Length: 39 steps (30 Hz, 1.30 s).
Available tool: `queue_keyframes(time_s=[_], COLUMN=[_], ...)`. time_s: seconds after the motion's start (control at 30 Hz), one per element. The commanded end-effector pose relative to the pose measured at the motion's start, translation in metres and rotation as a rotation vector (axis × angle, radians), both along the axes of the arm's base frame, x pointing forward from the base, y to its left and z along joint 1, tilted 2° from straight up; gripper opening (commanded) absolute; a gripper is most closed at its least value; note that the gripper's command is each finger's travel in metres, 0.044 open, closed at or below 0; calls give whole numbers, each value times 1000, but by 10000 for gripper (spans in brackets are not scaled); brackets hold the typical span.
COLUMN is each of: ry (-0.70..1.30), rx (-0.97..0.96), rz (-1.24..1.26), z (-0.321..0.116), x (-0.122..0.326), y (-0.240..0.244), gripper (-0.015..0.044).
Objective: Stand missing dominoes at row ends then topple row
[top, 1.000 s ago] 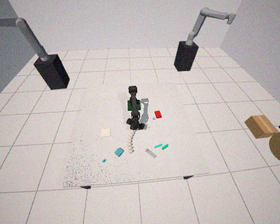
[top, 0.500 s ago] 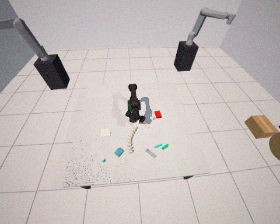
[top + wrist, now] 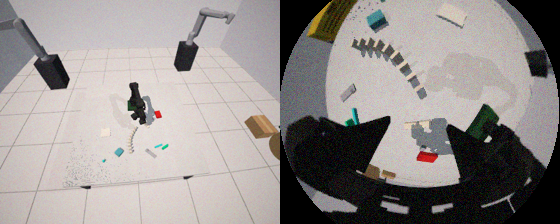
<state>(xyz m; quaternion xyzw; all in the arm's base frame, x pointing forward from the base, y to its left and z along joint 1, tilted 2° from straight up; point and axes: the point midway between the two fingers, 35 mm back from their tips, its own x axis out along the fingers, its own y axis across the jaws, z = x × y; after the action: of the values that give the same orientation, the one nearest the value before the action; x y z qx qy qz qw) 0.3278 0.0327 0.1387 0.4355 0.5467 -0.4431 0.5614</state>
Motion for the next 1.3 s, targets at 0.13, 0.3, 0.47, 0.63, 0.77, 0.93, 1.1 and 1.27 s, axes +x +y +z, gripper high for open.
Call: queue_keyframes(time_s=[0.13, 0.3, 0.47, 0.63, 0.77, 0.93, 1.1, 1.27], ry=[-11, -13, -15, -15, -15, -15, -15, -15], rx=[16, 17, 17, 17, 17, 17, 17, 17], rz=[-913, -1168, -1266, -1266, -1266, -1266, -1266, -1266], z=[-38, -50, -53, -53, -53, -55, -95, -118], x=[-44, -59, -62, -62, -62, -61, -59, -62], y=[49, 59, 61, 61, 58, 56, 56, 56], gripper=[440, 440, 440, 440, 440, 440, 440, 440])
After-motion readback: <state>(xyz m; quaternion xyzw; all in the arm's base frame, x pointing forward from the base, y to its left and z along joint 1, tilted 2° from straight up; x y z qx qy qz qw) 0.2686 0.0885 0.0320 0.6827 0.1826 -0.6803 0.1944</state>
